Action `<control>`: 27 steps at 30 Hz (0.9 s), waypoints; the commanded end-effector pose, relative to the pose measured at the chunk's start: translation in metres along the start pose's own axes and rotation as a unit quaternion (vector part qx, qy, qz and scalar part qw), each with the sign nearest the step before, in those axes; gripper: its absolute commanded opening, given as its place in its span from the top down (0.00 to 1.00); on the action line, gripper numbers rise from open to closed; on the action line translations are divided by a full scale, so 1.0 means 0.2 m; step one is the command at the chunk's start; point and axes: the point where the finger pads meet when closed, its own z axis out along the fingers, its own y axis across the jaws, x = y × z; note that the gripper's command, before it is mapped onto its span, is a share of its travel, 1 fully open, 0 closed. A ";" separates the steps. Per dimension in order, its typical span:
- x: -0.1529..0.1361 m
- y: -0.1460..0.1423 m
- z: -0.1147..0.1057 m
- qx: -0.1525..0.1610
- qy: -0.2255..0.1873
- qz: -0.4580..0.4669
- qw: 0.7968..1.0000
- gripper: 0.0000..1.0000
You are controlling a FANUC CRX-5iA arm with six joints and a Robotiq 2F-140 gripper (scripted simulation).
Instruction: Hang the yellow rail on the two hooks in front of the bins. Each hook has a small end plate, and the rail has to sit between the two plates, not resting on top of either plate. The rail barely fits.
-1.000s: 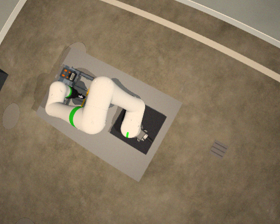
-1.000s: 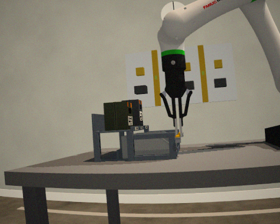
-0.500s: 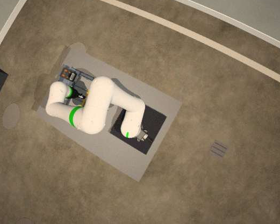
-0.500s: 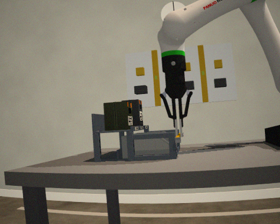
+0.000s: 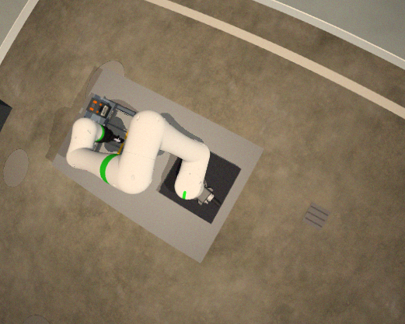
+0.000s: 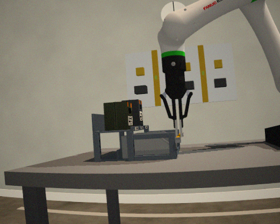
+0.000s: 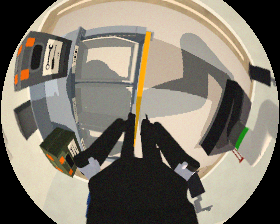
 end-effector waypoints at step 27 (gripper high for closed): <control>0.00 0.00 0.01 0.000 0.000 0.000 1.000 0.70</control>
